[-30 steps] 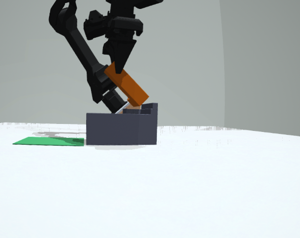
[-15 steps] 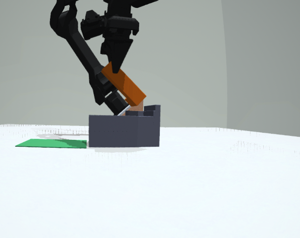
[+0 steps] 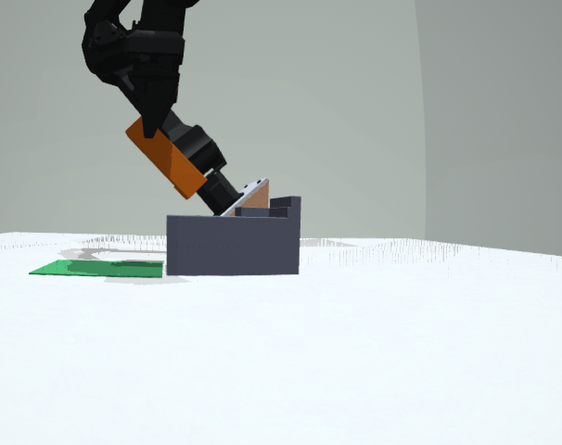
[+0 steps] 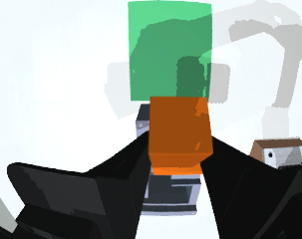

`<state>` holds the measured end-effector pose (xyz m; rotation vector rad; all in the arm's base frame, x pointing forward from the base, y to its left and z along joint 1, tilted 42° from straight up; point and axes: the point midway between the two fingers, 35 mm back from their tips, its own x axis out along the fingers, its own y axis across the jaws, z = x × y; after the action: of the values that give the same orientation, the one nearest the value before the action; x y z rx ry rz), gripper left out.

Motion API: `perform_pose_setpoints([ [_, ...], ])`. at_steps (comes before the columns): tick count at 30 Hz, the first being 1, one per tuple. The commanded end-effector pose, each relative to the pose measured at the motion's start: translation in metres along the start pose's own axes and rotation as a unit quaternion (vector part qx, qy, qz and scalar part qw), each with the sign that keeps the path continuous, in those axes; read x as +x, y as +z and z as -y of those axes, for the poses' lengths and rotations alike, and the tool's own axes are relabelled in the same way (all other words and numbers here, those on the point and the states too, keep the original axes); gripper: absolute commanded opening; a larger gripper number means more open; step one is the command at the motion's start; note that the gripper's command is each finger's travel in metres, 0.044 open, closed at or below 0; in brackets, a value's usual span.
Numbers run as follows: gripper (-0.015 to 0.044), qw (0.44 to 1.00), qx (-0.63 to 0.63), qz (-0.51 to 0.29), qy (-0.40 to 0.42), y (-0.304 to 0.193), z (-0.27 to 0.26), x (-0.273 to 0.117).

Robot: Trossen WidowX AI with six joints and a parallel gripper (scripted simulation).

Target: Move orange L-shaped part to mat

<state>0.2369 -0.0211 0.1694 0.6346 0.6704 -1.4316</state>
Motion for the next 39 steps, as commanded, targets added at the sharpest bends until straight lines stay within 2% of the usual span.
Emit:
perform_pose_setpoints([
  [1, 0.0000, 1.000, 0.000, 0.001, 0.003, 0.022, 0.002, -0.001],
  [12, 0.0000, 1.000, 0.001, 0.002, 0.003, 0.075, 0.008, -0.002],
  [39, 0.0000, 1.000, 0.001, 0.003, 0.004, 0.076, 0.007, 0.032],
])
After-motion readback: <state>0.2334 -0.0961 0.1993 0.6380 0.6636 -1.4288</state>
